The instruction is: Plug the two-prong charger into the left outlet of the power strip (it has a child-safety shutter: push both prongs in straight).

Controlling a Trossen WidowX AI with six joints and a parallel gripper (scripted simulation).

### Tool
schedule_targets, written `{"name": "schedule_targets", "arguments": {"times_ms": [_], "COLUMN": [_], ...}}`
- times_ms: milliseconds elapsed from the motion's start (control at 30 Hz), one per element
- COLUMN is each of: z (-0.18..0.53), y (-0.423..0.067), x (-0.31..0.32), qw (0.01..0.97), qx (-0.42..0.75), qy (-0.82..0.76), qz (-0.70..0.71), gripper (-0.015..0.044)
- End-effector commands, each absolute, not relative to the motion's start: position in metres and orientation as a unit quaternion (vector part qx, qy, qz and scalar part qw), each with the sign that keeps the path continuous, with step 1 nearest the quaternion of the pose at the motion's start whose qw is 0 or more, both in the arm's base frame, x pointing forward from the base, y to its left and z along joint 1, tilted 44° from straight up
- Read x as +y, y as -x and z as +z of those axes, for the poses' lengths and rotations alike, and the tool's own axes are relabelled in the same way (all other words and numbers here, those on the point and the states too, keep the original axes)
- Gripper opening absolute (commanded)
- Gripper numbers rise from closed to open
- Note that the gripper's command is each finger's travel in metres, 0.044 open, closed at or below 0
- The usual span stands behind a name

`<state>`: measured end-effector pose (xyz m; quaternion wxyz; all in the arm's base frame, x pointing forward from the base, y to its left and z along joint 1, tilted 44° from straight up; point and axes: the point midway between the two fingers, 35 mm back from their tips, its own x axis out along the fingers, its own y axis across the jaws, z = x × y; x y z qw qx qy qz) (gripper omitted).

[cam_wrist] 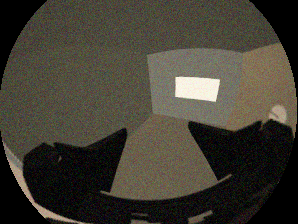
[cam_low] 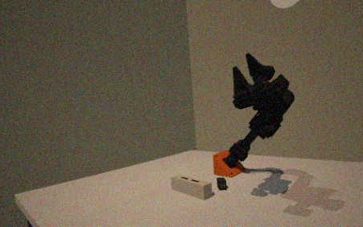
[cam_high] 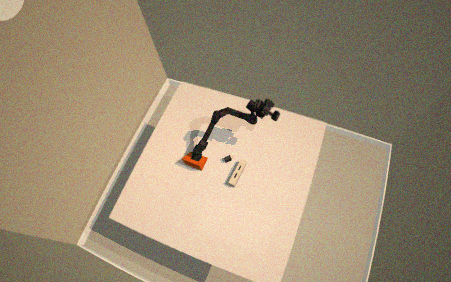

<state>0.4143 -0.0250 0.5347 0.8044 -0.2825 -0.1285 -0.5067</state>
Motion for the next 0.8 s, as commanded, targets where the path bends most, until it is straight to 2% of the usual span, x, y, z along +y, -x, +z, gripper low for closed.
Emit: {"name": "schedule_targets", "arguments": {"times_ms": [0,767], "z": [0.530,0.434], "y": [-0.426,-0.501], "x": [-0.026,-0.028], "qw": [0.803,0.790], "qx": [-0.119,0.015], "qy": [0.323,0.554], "qz": [-0.487,-0.263], "gripper": [0.0440,0.0440]}}
